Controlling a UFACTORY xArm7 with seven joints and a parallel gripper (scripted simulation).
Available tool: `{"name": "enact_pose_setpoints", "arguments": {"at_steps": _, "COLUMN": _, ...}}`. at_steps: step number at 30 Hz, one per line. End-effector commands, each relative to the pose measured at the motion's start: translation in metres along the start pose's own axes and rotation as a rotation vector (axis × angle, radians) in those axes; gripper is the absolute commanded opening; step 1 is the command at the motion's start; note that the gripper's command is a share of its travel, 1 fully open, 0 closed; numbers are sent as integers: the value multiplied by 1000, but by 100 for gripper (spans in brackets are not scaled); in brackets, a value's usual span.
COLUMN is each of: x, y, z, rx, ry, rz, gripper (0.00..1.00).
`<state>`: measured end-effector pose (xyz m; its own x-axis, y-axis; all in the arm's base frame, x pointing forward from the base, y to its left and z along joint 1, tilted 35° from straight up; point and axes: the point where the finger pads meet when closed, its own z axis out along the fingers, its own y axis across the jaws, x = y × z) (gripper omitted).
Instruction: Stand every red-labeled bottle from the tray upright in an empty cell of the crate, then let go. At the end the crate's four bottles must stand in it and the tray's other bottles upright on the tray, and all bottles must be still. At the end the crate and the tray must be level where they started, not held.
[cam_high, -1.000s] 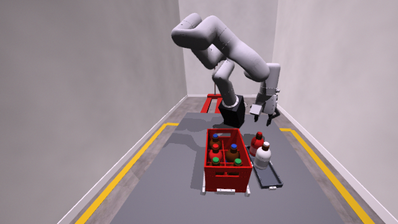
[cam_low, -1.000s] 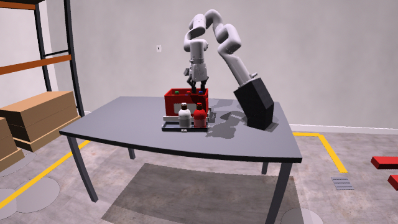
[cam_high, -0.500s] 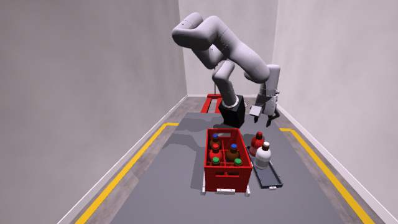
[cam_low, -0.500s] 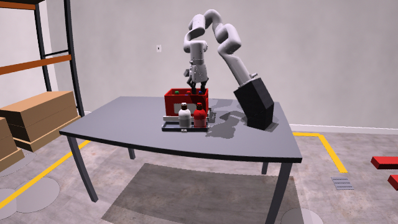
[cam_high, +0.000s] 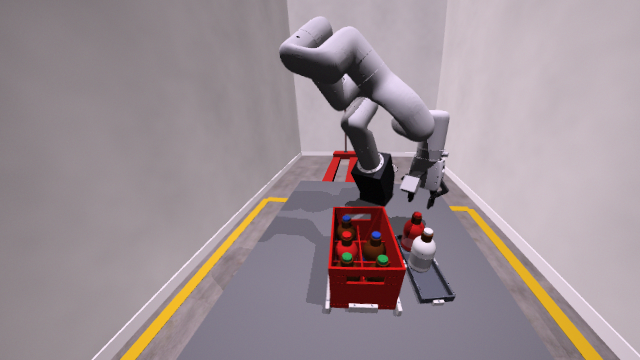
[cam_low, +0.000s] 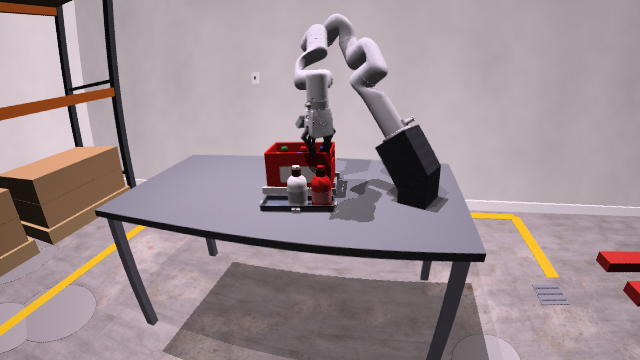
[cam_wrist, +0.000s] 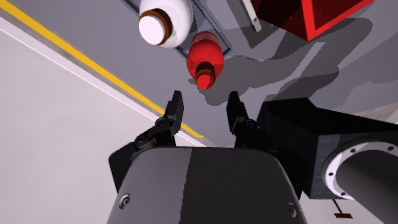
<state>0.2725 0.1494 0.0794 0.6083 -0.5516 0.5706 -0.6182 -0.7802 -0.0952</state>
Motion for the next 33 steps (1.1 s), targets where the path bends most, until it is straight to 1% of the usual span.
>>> {"name": "enact_pose_setpoints", "arguments": {"at_steps": 1, "x": 0, "y": -2, "z": 3, "rx": 4, "ry": 0, "rz": 0, "gripper": 65}}
{"name": "enact_pose_setpoints", "arguments": {"at_steps": 14, "x": 0, "y": -2, "z": 18, "rx": 4, "ry": 0, "rz": 0, "gripper": 65}}
{"name": "enact_pose_setpoints", "arguments": {"at_steps": 33, "x": 0, "y": -2, "z": 23, "rx": 4, "ry": 0, "rz": 0, "gripper": 65}}
